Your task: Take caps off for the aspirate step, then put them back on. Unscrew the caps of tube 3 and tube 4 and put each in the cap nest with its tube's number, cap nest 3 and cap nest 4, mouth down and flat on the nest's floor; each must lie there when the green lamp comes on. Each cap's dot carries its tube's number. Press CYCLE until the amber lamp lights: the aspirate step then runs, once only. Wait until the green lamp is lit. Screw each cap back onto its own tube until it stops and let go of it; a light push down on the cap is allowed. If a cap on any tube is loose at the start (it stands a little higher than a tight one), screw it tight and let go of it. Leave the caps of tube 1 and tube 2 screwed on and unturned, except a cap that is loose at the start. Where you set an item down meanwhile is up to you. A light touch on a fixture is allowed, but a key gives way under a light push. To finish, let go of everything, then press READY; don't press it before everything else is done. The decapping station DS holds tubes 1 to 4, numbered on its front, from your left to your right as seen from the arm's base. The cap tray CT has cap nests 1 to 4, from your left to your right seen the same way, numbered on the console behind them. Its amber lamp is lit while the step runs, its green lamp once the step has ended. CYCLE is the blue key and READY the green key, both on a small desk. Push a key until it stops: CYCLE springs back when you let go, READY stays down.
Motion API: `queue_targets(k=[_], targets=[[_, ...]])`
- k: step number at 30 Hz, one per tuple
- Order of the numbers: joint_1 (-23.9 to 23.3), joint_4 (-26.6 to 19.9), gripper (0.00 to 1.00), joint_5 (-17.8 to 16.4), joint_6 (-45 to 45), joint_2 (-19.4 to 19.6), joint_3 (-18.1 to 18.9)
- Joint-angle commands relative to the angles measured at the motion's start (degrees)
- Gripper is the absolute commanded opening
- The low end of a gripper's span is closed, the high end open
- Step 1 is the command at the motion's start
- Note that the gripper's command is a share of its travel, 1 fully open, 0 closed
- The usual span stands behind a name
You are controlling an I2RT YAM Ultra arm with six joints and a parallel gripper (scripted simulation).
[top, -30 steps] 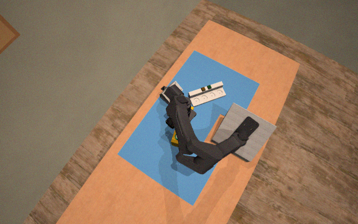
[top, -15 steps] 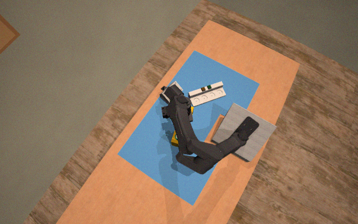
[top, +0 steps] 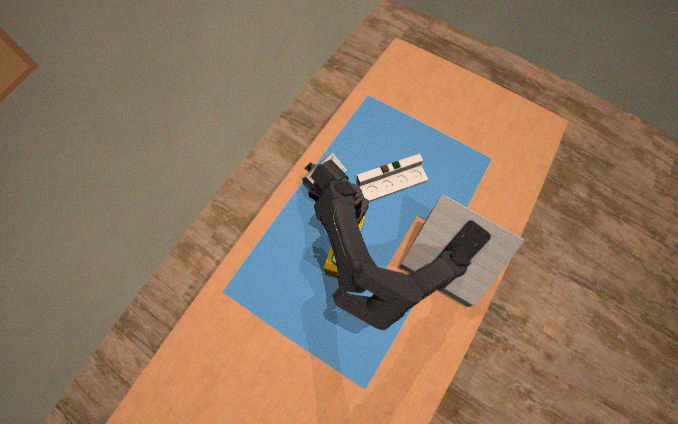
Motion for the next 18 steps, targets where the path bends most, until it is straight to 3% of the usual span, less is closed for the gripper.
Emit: queue_targets(k=[1,4,7,18], targets=[[-0.3,0.1,0.49,0.0,16.1,-0.2,0.3],[-0.3,0.1,0.49,0.0,16.1,-0.2,0.3],[-0.3,0.1,0.49,0.0,29.9,-0.2,0.3],[-0.3,0.0,0.49,0.0,59.0,-0.2,0.3]])
